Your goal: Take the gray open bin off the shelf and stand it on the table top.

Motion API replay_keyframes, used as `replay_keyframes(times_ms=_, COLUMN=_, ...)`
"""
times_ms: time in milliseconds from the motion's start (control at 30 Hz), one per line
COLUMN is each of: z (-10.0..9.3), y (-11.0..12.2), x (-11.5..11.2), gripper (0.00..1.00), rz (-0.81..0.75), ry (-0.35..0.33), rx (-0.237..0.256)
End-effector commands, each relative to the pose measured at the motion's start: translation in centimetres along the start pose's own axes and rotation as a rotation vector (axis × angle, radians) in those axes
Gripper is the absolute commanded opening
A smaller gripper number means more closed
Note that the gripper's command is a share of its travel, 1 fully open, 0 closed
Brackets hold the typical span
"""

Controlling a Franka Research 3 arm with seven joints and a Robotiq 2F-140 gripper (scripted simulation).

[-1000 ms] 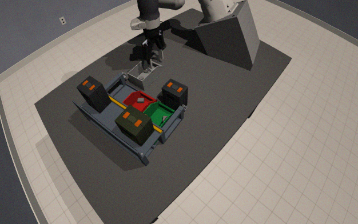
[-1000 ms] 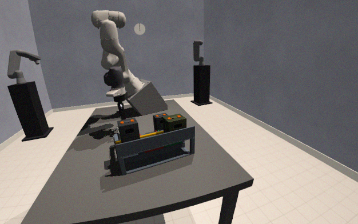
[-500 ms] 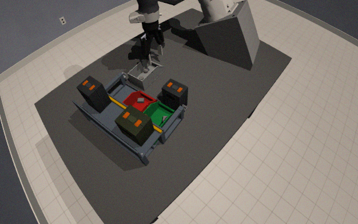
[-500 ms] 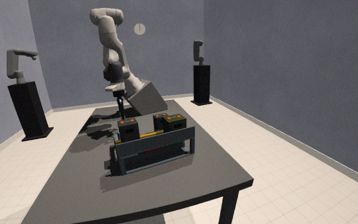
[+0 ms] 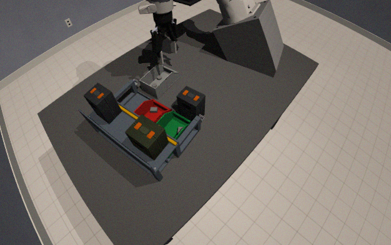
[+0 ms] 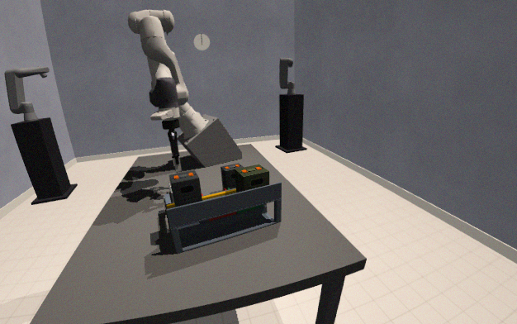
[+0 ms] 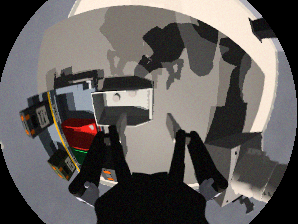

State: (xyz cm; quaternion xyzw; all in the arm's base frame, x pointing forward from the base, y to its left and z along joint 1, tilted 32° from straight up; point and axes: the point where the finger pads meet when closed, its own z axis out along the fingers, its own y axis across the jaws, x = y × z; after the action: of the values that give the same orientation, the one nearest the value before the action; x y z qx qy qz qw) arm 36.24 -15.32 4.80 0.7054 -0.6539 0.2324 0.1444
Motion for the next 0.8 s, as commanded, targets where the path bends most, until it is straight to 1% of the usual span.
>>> replay_keyframes(times_ms=0, z=-0.4, y=1.1, x=0.4, gripper=0.57, rz=-0.014, ry=0.001, rx=-0.033)
replay_keyframes(times_ms=33, z=-0.4, y=0.4, x=0.1, gripper=0.57, rz=-0.003, ry=0.001, rx=-0.009)
replay_keyframes(times_ms=167, z=-1.8, y=1.7, x=0.5, gripper=0.57, rz=-0.014, ry=0.001, rx=-0.033)
replay_keyframes(times_ms=567, z=-1.8, y=1.7, x=0.5, gripper=0.57, rz=-0.014, ry=0.001, rx=-0.033)
replay_keyframes(times_ms=600, z=-1.6, y=1.3, x=0.5, gripper=0.57, rz=-0.003, ry=0.001, rx=-0.024)
replay_keyframes(times_ms=767, z=-0.8, y=1.6, x=0.5, gripper=0.57, rz=-0.014, ry=0.001, rx=-0.033)
